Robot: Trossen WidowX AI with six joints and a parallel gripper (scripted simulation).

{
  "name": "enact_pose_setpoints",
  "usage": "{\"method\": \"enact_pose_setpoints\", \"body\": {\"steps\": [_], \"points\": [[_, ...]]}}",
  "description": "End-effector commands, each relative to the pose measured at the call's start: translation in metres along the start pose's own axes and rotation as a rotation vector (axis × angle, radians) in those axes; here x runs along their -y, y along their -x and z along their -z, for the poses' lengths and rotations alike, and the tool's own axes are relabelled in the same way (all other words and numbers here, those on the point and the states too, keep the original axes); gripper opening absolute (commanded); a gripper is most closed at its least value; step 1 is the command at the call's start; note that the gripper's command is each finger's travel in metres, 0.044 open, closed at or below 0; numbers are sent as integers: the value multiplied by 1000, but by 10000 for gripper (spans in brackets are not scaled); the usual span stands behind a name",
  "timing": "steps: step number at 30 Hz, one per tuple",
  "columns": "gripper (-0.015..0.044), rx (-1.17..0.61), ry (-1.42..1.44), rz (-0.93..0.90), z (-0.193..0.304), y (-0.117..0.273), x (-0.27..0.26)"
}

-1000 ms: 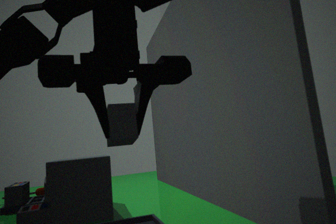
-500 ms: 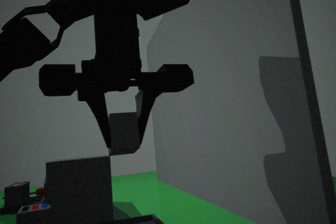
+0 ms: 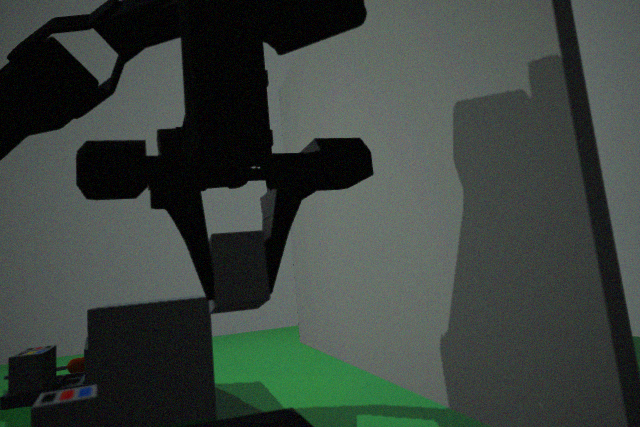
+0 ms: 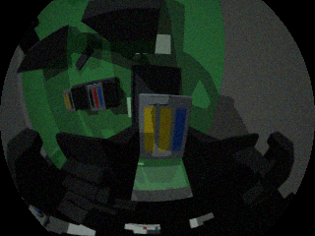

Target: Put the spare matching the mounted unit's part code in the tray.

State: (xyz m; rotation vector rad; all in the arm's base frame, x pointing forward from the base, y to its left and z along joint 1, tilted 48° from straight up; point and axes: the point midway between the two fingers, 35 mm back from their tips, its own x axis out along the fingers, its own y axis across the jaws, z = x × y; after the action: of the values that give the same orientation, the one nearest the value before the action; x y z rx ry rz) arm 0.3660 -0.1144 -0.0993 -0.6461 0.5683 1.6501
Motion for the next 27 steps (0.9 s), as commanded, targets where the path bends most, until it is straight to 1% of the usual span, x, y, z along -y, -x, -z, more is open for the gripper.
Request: {"method": "enact_pose_setpoints", "body": {"steps": [1,27], "points": [[0,4,-5,1,0,-4,0],[0,4,-5,2,0,-24,1]]}}
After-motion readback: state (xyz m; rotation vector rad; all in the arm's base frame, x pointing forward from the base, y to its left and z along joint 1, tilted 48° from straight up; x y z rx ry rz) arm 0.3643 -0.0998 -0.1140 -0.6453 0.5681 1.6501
